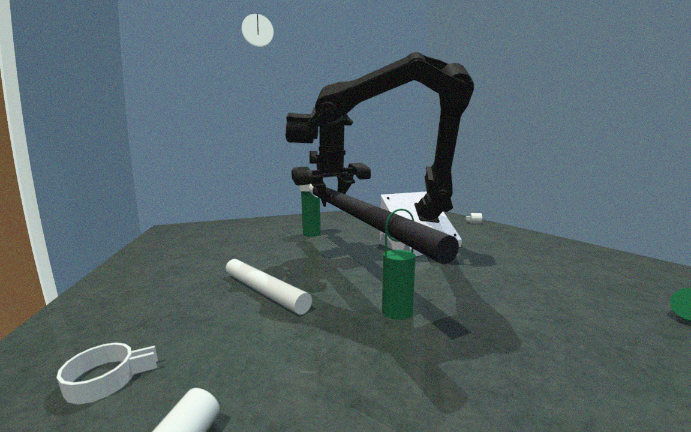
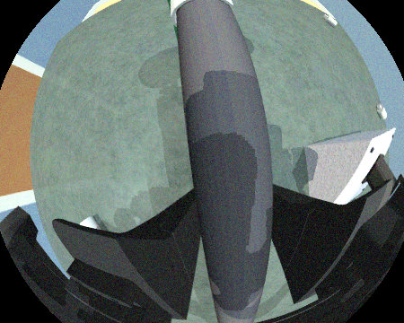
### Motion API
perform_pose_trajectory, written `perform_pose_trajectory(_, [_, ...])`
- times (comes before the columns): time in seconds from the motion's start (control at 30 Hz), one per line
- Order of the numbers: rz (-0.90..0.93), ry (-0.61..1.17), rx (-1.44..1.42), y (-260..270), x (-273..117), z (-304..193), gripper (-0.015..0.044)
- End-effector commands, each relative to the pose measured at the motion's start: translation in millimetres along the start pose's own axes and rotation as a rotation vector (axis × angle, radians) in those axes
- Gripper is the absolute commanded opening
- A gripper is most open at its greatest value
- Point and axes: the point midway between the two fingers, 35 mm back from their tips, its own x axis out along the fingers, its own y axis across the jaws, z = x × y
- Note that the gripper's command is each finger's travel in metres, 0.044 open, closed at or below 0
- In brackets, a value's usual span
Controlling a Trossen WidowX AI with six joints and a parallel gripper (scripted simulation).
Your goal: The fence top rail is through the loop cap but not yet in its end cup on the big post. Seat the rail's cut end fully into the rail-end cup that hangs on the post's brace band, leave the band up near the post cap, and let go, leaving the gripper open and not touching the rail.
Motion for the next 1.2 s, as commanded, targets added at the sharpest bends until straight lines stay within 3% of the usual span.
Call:
perform_pose_trajectory(0.0, [0.013,-0.015,0.002,2.5,-4.2,6.9,0.0])
perform_pose_trajectory(1.17, [0.013,-0.016,0.001,4.2,-1.8,20.7,0.0])
